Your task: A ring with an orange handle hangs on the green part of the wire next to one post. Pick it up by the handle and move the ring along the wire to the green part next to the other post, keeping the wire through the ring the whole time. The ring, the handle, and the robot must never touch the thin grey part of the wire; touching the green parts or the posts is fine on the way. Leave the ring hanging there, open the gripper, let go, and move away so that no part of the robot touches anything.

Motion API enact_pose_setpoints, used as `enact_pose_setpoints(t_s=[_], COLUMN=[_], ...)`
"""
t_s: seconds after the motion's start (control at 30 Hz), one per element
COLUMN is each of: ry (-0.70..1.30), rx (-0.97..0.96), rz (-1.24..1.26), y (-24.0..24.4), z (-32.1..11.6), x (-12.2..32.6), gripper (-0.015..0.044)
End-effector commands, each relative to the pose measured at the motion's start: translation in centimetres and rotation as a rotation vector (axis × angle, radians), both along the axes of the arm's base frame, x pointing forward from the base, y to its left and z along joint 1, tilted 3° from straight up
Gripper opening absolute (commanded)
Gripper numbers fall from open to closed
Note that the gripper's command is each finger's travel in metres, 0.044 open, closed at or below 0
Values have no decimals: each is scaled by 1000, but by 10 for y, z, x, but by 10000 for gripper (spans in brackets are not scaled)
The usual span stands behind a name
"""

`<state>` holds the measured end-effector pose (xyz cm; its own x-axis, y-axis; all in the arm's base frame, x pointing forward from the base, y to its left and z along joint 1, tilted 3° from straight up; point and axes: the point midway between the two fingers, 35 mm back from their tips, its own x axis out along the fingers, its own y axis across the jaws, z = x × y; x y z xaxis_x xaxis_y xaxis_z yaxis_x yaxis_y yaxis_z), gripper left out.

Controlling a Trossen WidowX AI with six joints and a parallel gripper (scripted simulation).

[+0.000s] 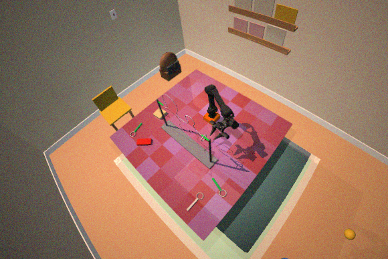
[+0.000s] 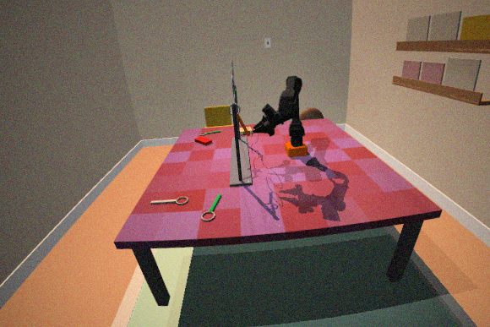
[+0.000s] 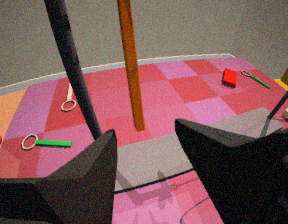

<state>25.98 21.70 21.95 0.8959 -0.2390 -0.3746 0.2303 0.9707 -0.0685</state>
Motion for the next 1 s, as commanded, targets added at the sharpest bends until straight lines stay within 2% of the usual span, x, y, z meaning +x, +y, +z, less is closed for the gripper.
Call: enact_pose_setpoints(t_s=[0.0, 0.2, 0.97], ry=[-8, -12, -12], rx=[4, 3, 3], rz=[13, 14, 14], y=[9, 10, 10], z=[11, 15, 15], x=[-24, -31, -31], gripper=[291, 440, 440])
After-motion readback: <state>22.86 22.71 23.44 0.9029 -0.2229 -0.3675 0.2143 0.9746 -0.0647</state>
